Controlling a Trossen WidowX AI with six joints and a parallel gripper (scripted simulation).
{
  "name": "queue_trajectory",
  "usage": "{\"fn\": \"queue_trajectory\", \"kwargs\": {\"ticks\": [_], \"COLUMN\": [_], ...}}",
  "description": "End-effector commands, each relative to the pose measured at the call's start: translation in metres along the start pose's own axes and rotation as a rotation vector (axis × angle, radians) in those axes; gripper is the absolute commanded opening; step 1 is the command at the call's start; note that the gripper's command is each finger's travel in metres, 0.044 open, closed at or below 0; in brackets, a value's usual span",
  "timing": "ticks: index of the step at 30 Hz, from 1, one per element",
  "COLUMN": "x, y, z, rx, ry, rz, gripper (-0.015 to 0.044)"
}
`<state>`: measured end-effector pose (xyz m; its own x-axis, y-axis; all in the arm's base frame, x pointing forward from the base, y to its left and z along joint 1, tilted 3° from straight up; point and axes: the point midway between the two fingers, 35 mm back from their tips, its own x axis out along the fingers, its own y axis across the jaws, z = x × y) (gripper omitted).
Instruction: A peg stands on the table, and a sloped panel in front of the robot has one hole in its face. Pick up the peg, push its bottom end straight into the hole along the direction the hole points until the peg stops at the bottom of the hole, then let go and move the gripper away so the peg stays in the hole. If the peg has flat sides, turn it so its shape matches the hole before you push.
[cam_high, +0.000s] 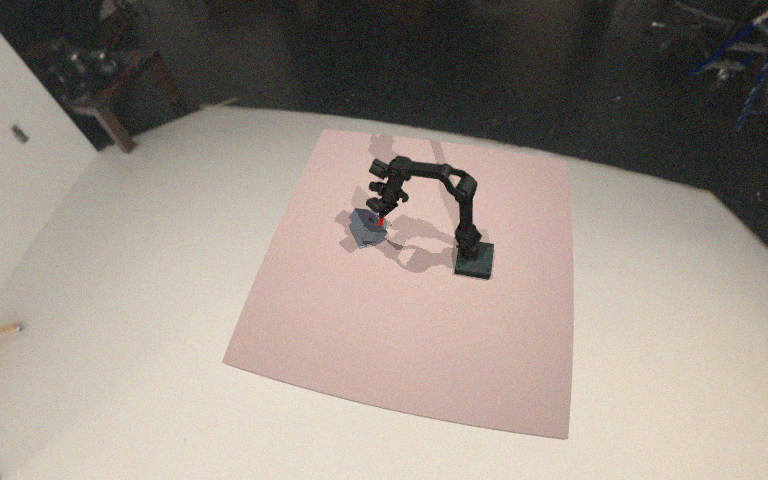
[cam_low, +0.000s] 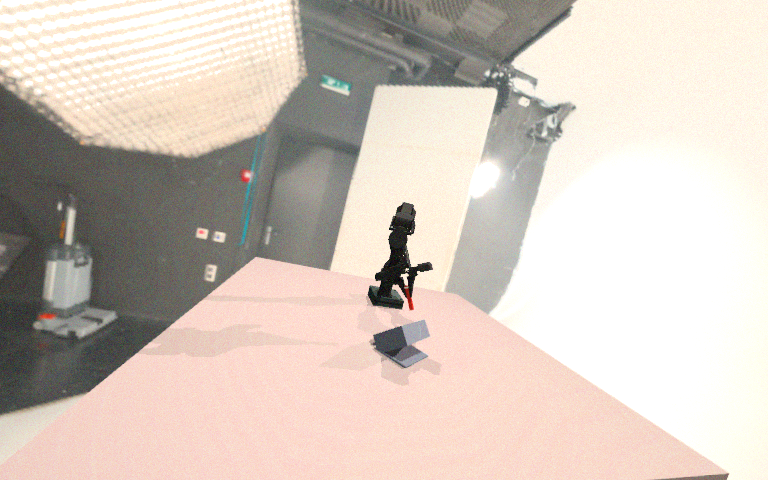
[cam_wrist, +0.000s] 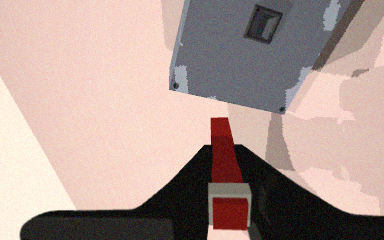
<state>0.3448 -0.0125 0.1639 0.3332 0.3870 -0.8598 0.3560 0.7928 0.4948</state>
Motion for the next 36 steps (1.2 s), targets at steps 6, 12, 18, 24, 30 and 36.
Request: {"fn": "queue_trajectory", "kwargs": {"ticks": [6, 12, 18, 24, 30, 36], "x": [-0.006, -0.010, -0.015, -0.020, -0.025, -0.030], "y": [-0.009, -0.015, -0.020, -0.026, -0.032, -0.037], "z": [0.005, 0.009, 0.012, 0.016, 0.019, 0.023], "rx": [0.060, 0.093, 0.125, 0.156, 0.188, 0.219], "ry": [-0.018, -0.034, -0.050, -0.066, -0.082, -0.099], "rz": [0.030, 0.046, 0.062, 0.078, 0.095, 0.111], "gripper": [0.0000, 0.0000, 0.0000, 0.0000, 0.0000, 0.0000]}}
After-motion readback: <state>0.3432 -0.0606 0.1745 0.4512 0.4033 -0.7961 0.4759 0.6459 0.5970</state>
